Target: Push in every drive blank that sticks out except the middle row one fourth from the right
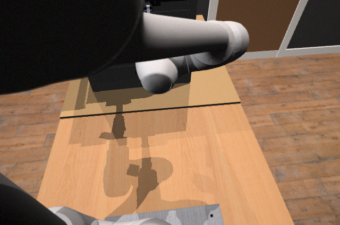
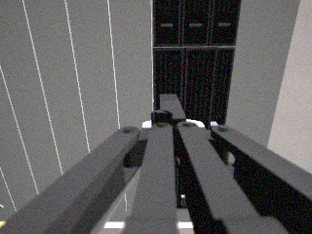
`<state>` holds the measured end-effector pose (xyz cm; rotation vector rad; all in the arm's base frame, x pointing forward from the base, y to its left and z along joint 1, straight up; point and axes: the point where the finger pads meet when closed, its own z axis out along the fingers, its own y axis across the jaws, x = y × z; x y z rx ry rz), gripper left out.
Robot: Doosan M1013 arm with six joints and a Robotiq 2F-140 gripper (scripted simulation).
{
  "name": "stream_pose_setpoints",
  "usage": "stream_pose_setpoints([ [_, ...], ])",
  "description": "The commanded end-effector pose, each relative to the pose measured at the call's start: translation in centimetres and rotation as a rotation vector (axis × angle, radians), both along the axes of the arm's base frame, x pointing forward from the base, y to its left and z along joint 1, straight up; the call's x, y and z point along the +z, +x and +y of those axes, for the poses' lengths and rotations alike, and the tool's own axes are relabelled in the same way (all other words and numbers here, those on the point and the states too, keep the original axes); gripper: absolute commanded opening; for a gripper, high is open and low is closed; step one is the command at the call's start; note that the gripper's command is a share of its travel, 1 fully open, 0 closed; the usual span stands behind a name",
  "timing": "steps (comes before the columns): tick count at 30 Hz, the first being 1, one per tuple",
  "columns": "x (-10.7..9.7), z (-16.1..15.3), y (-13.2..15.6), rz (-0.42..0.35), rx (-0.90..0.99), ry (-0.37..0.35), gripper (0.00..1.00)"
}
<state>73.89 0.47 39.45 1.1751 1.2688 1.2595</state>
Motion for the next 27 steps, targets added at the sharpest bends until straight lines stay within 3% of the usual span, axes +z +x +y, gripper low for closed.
stream_pose_setpoints([
  [1, 0.1, 0.0, 0.1, -0.001, 0.0, 0.0, 0.1],
  [27, 0.1, 0.1, 1.1, -0.001, 0.0, 0.0, 0.1],
])
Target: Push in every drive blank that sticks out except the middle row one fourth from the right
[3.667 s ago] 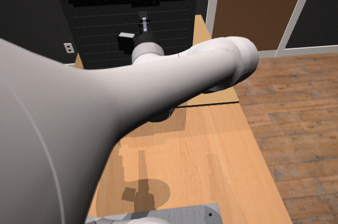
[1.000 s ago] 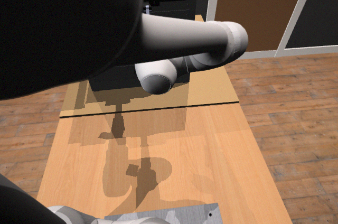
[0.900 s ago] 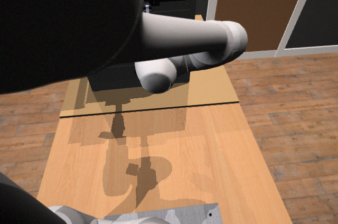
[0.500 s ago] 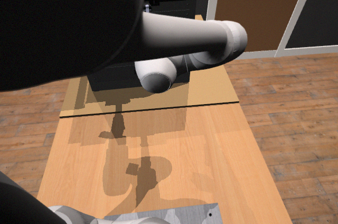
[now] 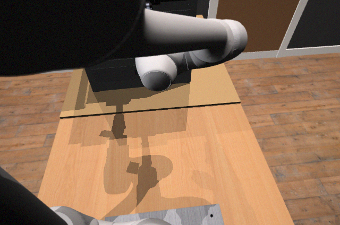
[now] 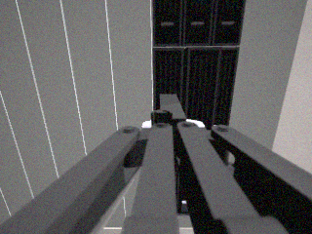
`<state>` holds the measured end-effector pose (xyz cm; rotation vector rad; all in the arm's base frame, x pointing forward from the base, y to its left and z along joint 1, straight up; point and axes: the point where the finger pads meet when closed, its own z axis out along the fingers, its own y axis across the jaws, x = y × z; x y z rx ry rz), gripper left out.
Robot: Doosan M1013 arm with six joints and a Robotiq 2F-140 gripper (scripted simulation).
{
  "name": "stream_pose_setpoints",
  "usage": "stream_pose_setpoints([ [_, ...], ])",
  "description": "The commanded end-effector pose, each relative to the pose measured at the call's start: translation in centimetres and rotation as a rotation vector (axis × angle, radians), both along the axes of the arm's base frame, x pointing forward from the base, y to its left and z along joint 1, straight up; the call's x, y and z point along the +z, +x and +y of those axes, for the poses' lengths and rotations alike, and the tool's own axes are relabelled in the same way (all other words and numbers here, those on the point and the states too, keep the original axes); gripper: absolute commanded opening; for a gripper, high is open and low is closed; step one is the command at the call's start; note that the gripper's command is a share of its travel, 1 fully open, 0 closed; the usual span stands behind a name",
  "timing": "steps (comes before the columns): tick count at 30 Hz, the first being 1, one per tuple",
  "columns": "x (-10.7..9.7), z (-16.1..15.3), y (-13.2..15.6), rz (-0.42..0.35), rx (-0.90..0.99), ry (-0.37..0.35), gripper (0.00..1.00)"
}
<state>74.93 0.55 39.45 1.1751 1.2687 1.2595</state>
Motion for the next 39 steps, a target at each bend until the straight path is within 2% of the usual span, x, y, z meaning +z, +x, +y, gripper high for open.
stream_pose_setpoints([
  [1, 0.1, 0.0, 0.0, -0.001, 0.0, 0.0, 0.1],
  [12, 0.1, 0.1, 1.0, -0.001, 0.0, 0.0, 0.1],
  [39, 0.1, 0.1, 1.4, -0.001, 0.0, 0.0, 0.1],
])
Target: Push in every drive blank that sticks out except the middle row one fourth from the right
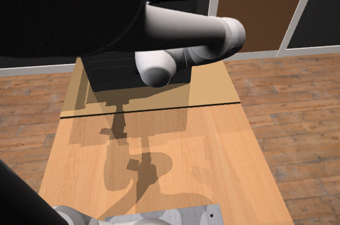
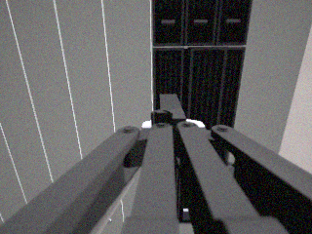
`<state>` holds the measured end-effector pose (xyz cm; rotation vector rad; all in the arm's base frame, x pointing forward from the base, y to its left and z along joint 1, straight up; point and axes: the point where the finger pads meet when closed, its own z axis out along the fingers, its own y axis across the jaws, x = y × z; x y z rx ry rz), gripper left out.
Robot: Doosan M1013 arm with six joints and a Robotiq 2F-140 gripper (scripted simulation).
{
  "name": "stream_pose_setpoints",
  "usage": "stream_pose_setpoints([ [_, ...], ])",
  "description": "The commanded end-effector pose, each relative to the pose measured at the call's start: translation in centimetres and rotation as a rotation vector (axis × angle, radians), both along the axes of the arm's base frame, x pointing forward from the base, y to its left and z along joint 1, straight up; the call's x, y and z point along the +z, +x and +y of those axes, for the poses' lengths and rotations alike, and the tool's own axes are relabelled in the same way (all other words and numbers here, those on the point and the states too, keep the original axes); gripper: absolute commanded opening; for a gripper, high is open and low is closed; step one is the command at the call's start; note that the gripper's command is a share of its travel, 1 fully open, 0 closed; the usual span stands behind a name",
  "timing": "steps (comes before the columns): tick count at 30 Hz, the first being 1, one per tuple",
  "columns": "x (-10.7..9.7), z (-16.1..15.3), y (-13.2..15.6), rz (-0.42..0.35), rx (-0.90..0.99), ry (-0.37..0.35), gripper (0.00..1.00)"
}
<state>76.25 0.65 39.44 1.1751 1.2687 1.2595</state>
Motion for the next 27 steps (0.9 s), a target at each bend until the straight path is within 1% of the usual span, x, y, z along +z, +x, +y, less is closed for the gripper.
stream_pose_setpoints([
  [1, 0.09, 0.01, 0.12, -0.001, 0.0, 0.0, 0.1],
  [27, 0.09, 0.04, 0.6, -0.001, 0.0, 0.0, 0.1],
])
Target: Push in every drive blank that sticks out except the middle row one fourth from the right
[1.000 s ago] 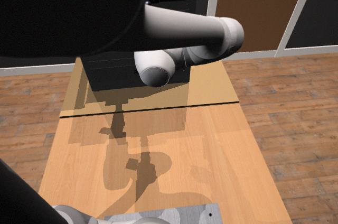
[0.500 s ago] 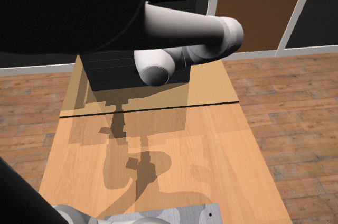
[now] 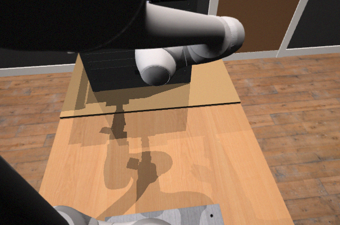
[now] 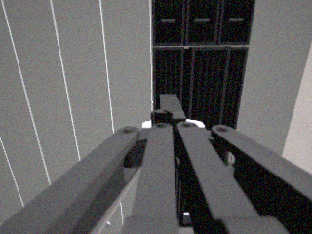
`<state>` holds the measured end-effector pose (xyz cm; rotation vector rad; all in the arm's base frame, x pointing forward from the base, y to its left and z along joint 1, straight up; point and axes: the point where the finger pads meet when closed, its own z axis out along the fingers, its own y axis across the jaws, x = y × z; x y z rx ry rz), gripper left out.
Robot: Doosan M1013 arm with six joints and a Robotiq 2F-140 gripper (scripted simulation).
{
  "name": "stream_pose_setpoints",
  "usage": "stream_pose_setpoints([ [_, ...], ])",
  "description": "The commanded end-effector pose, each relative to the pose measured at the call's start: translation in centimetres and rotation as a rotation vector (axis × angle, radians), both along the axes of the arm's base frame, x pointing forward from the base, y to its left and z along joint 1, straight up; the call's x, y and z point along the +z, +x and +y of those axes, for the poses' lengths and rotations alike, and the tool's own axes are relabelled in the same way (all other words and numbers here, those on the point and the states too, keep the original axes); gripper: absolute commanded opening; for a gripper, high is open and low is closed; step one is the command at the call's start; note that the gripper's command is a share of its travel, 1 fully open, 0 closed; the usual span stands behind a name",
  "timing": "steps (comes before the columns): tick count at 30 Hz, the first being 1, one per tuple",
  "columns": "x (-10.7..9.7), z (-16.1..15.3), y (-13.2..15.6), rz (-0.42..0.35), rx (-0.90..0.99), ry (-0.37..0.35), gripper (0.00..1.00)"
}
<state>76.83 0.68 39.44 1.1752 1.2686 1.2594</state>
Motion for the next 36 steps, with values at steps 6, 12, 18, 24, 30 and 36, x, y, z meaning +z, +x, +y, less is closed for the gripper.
stream_pose_setpoints([
  [6, 0.09, 0.01, 0.04, -0.001, 0.0, 0.0, 0.1],
  [12, 0.09, 0.04, 0.25, -0.001, 0.0, 0.0, 0.1],
  [18, 0.09, 0.04, 0.32, -0.001, 0.0, 0.0, 0.1],
  [24, 0.09, 0.05, 0.34, -0.001, 0.0, 0.0, 0.1],
  [30, 0.09, 0.06, 0.4, -0.001, 0.0, 0.0, 0.1],
  [36, 0.09, 0.06, 0.41, -0.001, 0.0, 0.0, 0.1],
])
